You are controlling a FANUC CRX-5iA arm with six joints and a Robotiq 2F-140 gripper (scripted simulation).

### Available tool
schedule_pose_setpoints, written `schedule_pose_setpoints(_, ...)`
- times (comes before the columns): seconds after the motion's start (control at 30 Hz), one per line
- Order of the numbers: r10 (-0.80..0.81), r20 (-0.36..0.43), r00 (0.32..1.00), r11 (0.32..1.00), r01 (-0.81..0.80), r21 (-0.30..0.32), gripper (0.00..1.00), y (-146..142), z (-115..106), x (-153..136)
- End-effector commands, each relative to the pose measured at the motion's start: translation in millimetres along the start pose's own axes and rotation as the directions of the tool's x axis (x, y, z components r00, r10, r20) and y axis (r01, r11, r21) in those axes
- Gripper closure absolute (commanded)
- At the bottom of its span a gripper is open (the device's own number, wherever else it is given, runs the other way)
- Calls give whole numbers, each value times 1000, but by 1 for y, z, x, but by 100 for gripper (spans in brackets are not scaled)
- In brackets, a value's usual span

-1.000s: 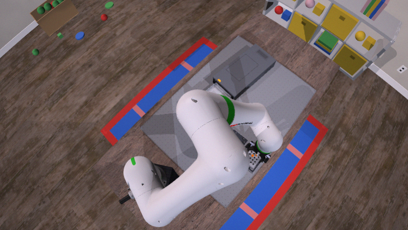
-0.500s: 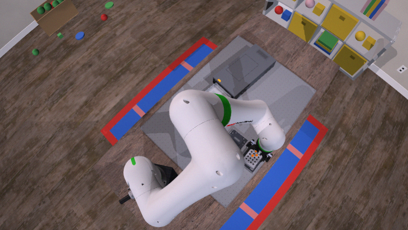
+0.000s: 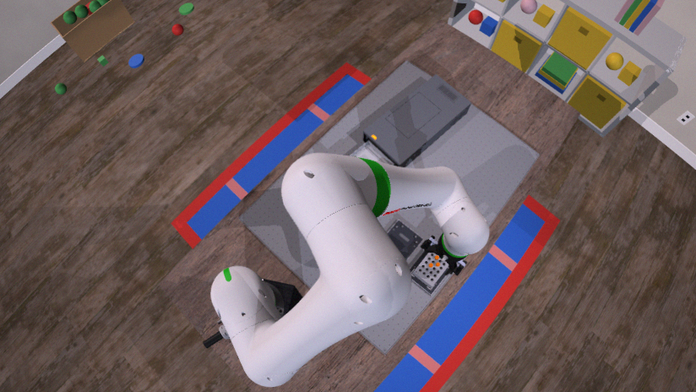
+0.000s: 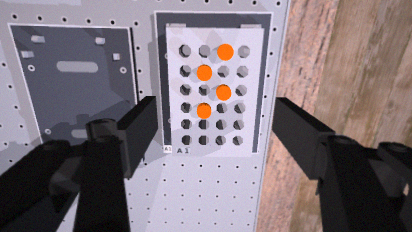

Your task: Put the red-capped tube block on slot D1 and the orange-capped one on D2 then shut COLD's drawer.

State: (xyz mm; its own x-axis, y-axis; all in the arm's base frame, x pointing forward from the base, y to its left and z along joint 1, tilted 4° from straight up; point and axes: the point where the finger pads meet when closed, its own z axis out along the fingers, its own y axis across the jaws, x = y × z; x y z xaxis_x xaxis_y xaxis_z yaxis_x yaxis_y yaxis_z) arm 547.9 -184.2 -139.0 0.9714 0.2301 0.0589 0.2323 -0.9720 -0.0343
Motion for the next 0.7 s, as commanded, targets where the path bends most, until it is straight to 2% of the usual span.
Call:
schedule_pose_setpoints(0.0, 0, -1, 1000, 1000, 0, -1, 34, 0, -2, 1)
schedule_pose_setpoints(0.67, 0, -1, 1000, 1000, 0, -1, 34, 0, -26, 1)
